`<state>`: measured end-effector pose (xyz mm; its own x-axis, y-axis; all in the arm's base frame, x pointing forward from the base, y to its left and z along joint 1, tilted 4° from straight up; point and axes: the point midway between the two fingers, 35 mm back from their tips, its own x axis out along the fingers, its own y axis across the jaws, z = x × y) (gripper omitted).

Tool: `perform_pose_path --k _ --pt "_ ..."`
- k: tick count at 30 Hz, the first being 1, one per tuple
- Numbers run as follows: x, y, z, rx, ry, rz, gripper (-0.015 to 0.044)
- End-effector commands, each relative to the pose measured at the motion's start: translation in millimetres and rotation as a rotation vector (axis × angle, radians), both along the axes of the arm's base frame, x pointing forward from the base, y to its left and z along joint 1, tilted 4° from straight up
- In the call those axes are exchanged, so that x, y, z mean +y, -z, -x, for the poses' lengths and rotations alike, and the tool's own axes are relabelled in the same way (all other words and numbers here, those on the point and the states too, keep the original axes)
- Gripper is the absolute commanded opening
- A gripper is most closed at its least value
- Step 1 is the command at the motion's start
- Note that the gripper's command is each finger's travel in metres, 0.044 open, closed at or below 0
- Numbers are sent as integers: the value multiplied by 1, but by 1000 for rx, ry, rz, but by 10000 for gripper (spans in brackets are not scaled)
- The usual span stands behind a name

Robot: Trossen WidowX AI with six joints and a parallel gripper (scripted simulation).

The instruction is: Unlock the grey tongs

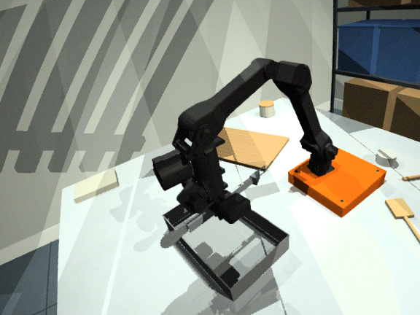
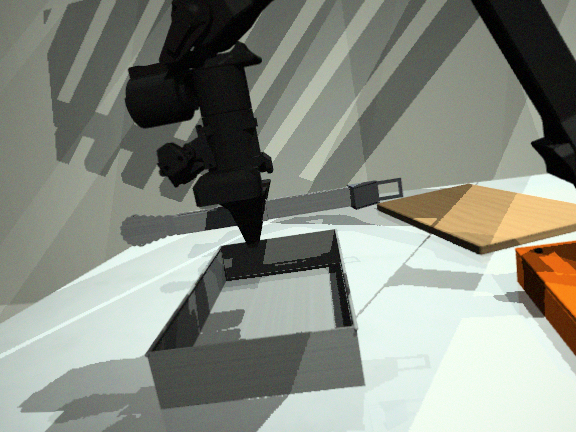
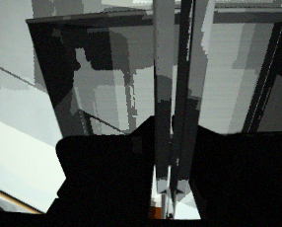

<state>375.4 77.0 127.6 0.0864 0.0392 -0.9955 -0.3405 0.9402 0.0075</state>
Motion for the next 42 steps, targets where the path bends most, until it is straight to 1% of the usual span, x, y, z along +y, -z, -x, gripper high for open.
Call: perform_pose_path --k 1,5,22,42 --pt "-1 0 0 0 -4 0 -150" --pt "-12 0 -2 -2 -53 6 -150" --pt "-95 3 -4 -13 -415 45 -150" --pt "-188 7 16 -24 -839 87 -150"
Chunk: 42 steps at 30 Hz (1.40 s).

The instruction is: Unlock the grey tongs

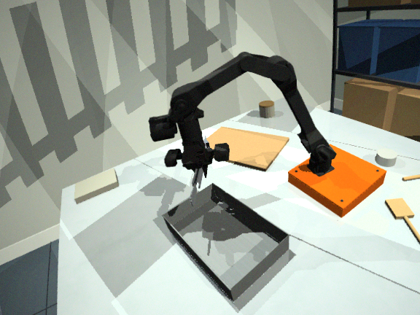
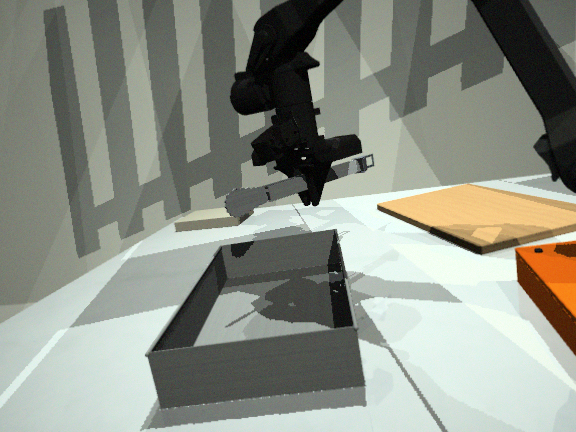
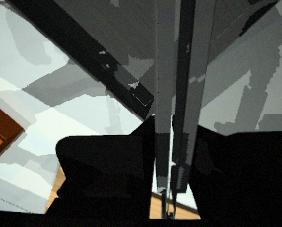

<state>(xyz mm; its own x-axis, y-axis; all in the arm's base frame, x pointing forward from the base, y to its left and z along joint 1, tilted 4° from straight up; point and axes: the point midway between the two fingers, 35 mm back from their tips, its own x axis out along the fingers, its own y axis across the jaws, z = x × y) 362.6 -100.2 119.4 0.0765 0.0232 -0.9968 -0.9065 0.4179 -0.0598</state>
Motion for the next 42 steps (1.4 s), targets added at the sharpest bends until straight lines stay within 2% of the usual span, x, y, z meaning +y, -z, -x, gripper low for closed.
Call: perform_pose_path --k 1,15,20,24,42 --pt "-15 -1 5 -10 -71 6 -150" --pt "-74 1 32 -17 -366 35 -150" --pt "-77 1 34 -17 -374 36 -150" --pt "-81 1 36 -15 -281 29 -150" --pt "-113 3 53 -8 431 -15 -150"
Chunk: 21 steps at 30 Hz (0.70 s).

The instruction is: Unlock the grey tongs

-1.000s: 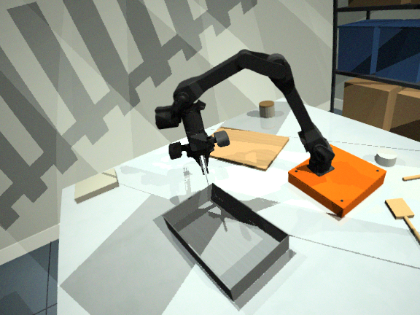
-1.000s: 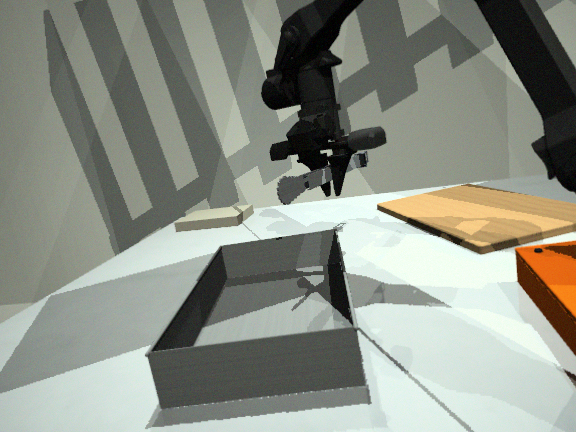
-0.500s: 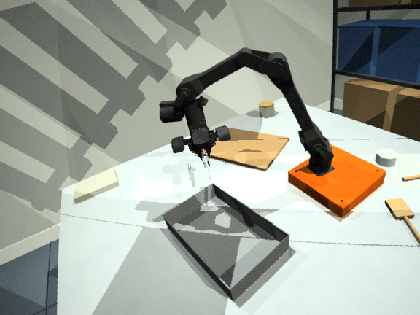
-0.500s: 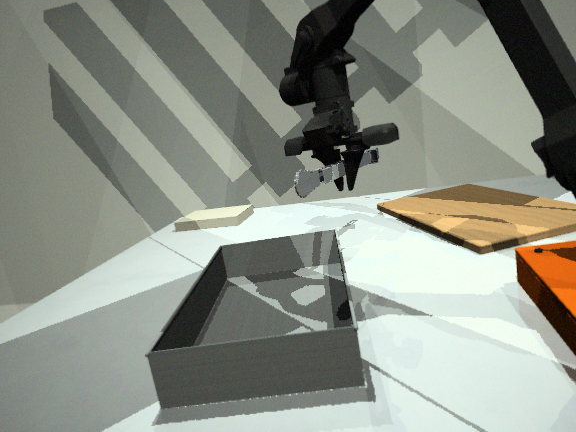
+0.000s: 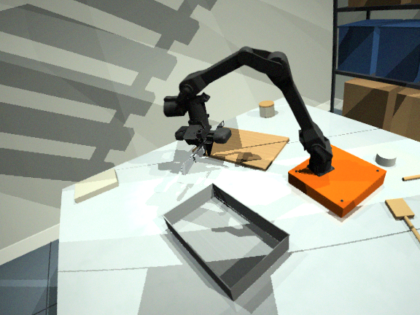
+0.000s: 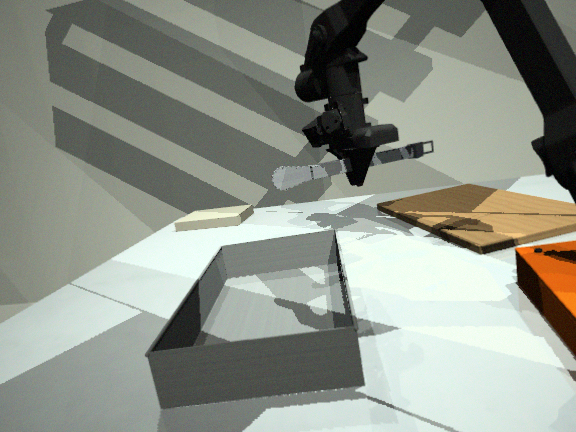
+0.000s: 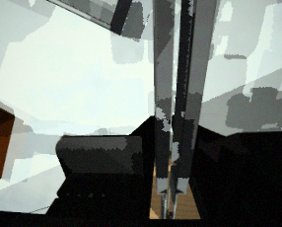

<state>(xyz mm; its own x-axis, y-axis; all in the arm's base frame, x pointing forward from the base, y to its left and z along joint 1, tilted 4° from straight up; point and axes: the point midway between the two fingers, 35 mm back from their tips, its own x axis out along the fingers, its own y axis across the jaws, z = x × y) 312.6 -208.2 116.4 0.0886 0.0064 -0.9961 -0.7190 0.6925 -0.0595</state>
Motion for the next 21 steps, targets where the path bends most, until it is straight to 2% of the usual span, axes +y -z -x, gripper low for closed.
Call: perform_pose_path --k 1,21 --pt "-7 0 4 -1 138 -8 -150" --pt "-39 3 30 7 942 -74 -150"
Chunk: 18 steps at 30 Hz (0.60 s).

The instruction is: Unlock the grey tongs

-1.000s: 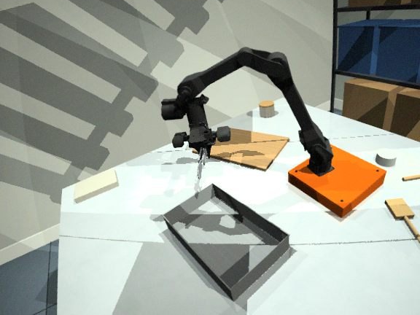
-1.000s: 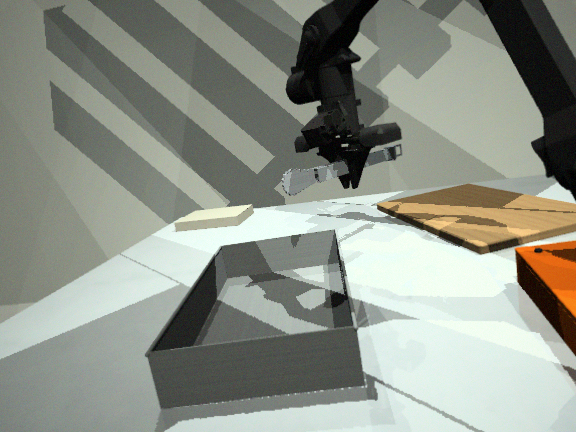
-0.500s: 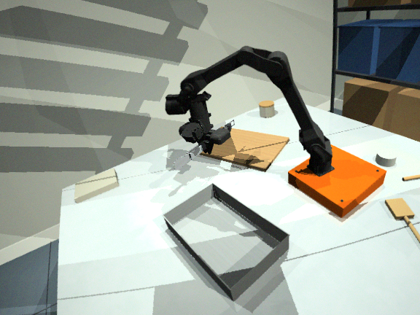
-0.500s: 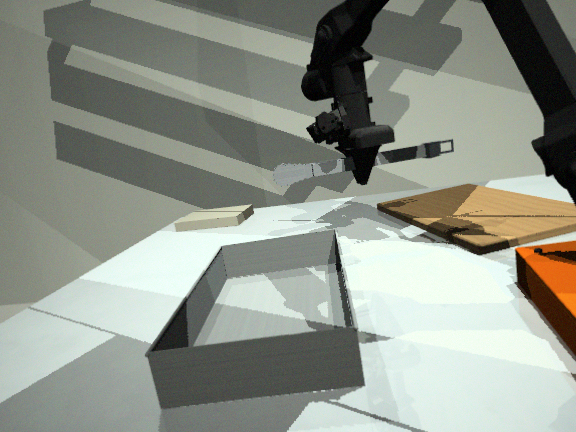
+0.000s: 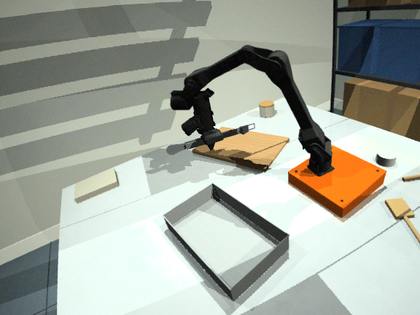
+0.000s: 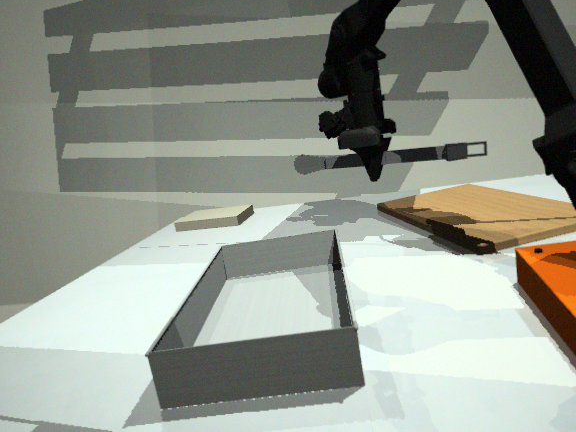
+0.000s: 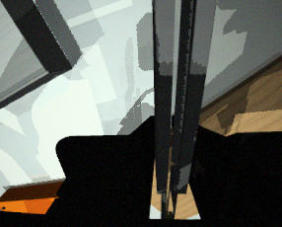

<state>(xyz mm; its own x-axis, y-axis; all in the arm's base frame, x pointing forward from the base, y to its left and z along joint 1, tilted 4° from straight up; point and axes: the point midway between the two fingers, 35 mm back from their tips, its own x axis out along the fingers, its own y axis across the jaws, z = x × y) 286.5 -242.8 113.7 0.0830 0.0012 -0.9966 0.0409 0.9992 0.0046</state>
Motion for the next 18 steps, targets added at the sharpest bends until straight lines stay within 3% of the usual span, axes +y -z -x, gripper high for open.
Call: perform_pose_path --k 1,18 --pt "-6 0 5 0 137 -8 -150" --pt "-31 2 29 3 821 -61 -150"
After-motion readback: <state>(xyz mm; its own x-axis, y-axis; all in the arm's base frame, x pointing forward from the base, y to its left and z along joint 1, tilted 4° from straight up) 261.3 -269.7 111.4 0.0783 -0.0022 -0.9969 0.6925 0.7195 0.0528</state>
